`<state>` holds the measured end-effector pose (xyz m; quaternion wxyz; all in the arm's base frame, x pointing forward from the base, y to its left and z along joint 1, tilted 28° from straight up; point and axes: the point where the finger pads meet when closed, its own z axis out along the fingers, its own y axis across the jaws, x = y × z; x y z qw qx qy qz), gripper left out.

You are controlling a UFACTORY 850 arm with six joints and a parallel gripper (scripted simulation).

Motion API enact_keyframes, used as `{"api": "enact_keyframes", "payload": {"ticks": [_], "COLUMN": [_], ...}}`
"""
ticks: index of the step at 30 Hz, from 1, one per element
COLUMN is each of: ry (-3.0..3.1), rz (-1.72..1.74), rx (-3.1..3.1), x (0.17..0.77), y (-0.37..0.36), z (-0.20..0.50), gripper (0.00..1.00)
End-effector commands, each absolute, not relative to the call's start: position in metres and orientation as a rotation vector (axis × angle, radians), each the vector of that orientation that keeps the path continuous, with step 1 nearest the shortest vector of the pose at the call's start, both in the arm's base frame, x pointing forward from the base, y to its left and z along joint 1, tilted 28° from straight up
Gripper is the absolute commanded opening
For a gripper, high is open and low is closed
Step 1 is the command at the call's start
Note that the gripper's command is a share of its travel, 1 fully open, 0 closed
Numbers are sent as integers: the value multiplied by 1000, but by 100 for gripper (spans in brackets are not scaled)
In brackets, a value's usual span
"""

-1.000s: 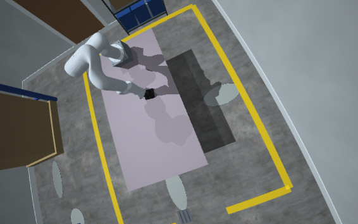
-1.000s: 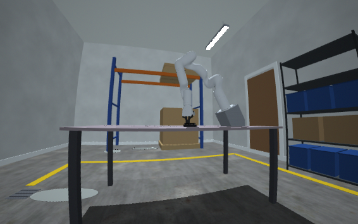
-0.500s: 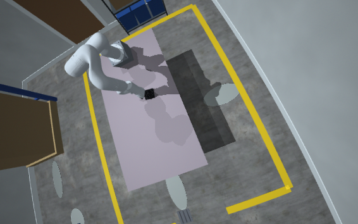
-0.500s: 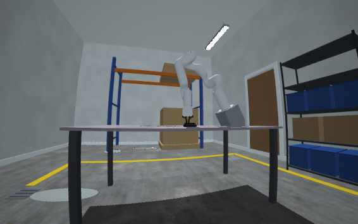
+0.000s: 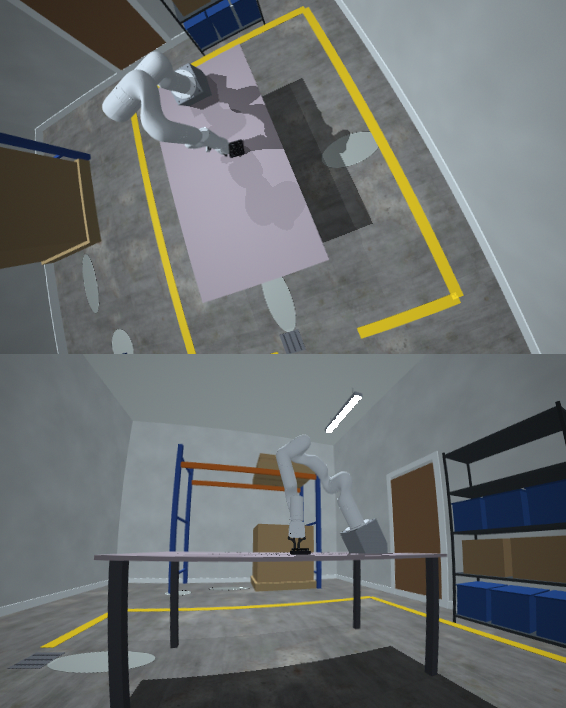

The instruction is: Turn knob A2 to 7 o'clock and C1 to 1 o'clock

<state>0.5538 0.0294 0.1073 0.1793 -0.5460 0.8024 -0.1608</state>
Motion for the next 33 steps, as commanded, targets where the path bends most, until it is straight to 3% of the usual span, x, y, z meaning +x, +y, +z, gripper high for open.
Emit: {"api": "enact_keyframes", "payload": {"ticks": [1, 33], "ry": [2241, 2199], "rz": [-480, -495], "rx": [-1608, -1676], "x": [554, 554], "y": [29, 29], "z": [108, 108], "gripper": [8, 8]}}
